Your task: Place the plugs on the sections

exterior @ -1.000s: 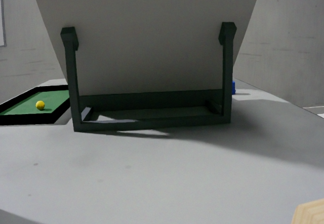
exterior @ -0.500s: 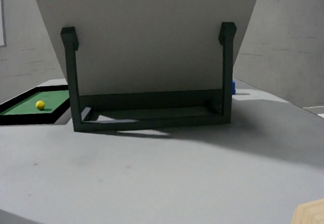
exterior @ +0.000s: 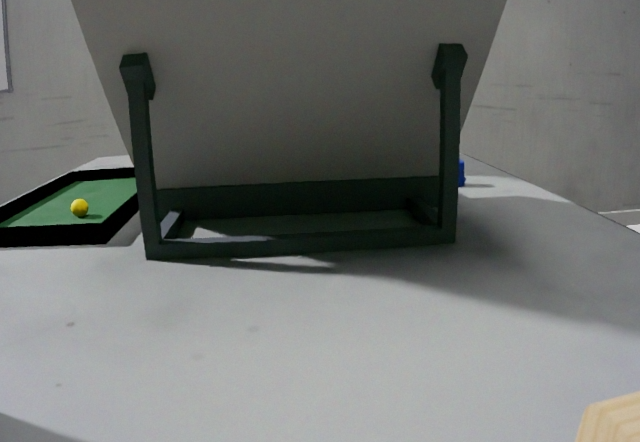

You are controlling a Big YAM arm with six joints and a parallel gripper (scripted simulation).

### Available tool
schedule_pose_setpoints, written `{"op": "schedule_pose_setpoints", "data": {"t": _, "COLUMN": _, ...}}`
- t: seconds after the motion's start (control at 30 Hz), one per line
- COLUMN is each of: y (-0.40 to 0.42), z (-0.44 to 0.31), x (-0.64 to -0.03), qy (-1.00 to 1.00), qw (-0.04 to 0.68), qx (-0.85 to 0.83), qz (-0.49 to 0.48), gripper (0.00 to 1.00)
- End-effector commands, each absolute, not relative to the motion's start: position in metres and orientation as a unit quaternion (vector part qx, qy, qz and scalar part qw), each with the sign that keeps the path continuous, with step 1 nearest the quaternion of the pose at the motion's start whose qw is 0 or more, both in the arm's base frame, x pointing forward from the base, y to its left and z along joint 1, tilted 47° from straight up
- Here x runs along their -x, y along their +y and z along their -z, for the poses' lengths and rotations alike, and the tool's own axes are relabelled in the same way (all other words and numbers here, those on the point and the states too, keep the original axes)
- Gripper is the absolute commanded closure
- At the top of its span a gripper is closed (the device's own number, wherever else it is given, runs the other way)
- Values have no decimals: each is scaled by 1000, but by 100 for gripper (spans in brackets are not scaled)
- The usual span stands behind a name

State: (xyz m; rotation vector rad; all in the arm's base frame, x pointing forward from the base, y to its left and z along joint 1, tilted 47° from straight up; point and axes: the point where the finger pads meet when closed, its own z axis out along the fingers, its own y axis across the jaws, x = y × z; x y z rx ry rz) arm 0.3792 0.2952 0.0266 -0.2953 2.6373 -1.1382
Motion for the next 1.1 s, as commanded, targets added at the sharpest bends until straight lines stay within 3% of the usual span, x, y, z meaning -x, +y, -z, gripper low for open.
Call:
{"op": "schedule_pose_setpoints", "data": {"t": 0.0, "y": 306, "z": -34, "x": -413, "qy": 909, "qw": 129, "qx": 95, "qz": 384, "gripper": 100}}
{"op": "schedule_pose_setpoints", "data": {"t": 0.67, "y": 316, "z": -37, "x": -513, "qy": 909, "qw": 128, "qx": 95, "qz": 386, "gripper": 100}}
{"op": "schedule_pose_setpoints", "data": {"t": 1.07, "y": 319, "z": -37, "x": -538, "qy": 909, "qw": 128, "qx": 94, "qz": 386, "gripper": 100}}
